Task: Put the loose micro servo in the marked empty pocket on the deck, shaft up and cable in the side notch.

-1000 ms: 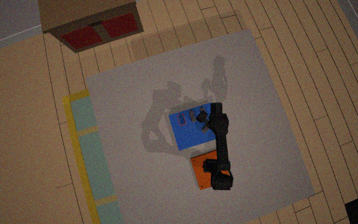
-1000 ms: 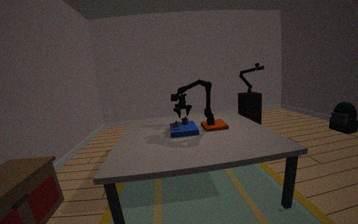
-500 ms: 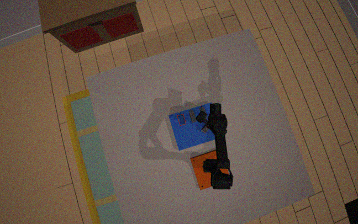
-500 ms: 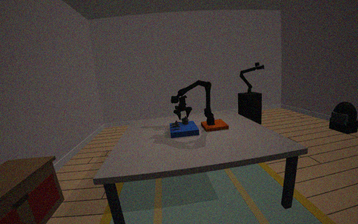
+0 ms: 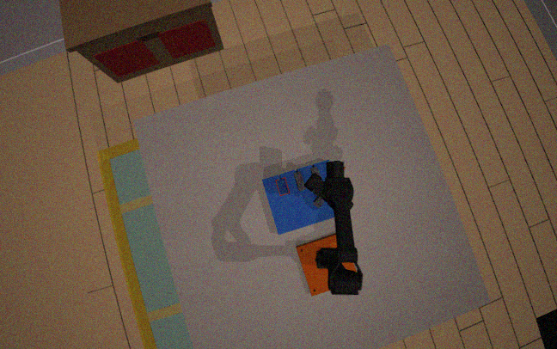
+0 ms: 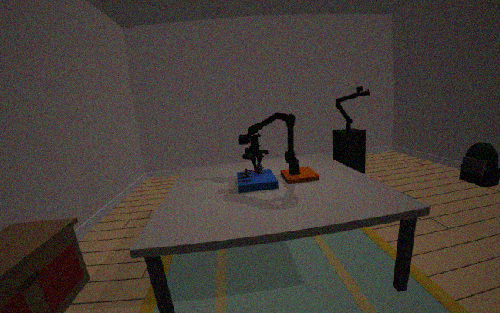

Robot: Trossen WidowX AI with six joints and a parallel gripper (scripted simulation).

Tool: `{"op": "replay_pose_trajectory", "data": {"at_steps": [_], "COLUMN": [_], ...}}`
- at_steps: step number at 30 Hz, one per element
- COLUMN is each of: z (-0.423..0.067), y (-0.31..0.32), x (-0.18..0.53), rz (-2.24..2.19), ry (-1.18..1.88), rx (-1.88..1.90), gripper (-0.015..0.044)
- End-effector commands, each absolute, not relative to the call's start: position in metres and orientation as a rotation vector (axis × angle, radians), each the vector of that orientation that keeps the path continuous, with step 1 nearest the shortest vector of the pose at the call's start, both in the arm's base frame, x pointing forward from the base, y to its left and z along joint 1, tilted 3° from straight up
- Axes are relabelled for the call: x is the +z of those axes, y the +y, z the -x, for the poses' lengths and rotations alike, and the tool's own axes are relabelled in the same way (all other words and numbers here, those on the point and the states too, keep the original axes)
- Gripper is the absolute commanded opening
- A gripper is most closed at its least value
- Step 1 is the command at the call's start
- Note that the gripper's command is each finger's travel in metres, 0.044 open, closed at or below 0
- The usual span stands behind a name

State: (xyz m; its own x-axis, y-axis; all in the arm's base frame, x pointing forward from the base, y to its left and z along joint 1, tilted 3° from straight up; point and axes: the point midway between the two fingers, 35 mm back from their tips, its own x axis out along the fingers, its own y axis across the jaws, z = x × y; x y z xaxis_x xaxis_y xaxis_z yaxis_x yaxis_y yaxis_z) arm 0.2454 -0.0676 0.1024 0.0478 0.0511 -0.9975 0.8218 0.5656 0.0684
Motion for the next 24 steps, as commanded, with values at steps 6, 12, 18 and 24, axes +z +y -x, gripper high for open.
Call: {"op": "replay_pose_trajectory", "data": {"at_steps": [6,12,18,24], "z": [-0.246,-0.242,-0.242,-0.236], "y": [-0.069,-0.068,-0.068,-0.068], "x": [0.109,0.131,0.132,0.132], "rz": [-0.807,-0.807,-0.807,-0.807], "ry": [1.414,1.414,1.414,1.414], "rx": [-0.703,-0.704,-0.703,-0.704], "gripper": [0.0000,0.0000,0.0000,0.0000]}}
